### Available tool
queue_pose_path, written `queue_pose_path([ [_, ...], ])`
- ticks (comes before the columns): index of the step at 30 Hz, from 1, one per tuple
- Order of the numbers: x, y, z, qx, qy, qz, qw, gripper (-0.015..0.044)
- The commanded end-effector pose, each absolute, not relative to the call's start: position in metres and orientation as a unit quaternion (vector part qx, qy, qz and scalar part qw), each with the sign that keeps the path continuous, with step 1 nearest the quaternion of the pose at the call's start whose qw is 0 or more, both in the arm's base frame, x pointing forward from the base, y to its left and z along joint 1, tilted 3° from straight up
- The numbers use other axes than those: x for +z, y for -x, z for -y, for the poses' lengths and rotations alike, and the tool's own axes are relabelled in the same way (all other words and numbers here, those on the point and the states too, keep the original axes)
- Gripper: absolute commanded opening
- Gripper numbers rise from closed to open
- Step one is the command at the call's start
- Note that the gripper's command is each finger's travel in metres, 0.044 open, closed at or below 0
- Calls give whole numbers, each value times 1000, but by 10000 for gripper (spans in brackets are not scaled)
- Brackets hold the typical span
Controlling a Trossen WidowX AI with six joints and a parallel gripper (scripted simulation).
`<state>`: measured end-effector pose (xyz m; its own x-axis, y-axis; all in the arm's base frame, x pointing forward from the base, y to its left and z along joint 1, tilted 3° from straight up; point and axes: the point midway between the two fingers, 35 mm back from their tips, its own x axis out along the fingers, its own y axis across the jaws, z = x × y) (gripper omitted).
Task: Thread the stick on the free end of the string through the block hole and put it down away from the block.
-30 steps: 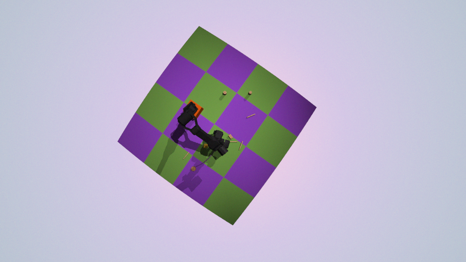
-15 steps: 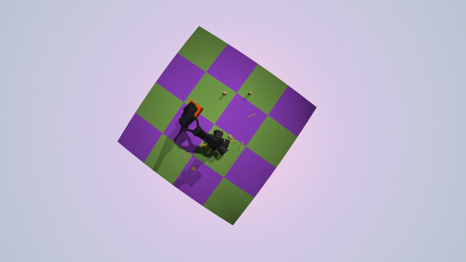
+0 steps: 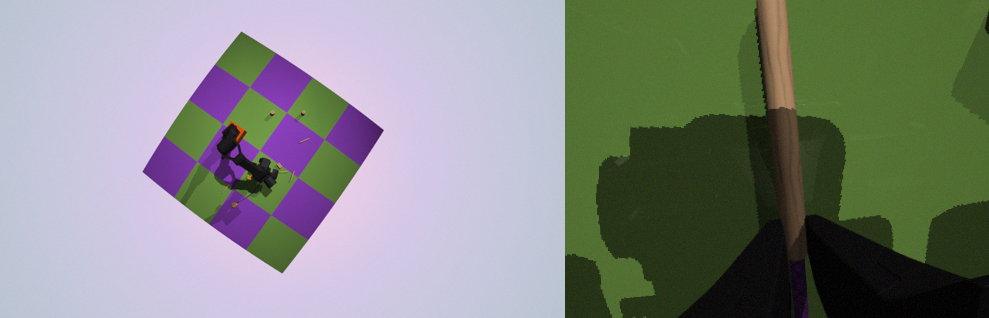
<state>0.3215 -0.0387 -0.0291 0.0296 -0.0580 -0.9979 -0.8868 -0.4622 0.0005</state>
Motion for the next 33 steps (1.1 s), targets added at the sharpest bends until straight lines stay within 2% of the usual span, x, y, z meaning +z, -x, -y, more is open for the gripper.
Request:
queue_pose_path([
  [1, -26, -322, 38, 585, 623, -379, 354, 0],
  [33, 16, -321, 36, 585, 624, -379, 354, 0],
])
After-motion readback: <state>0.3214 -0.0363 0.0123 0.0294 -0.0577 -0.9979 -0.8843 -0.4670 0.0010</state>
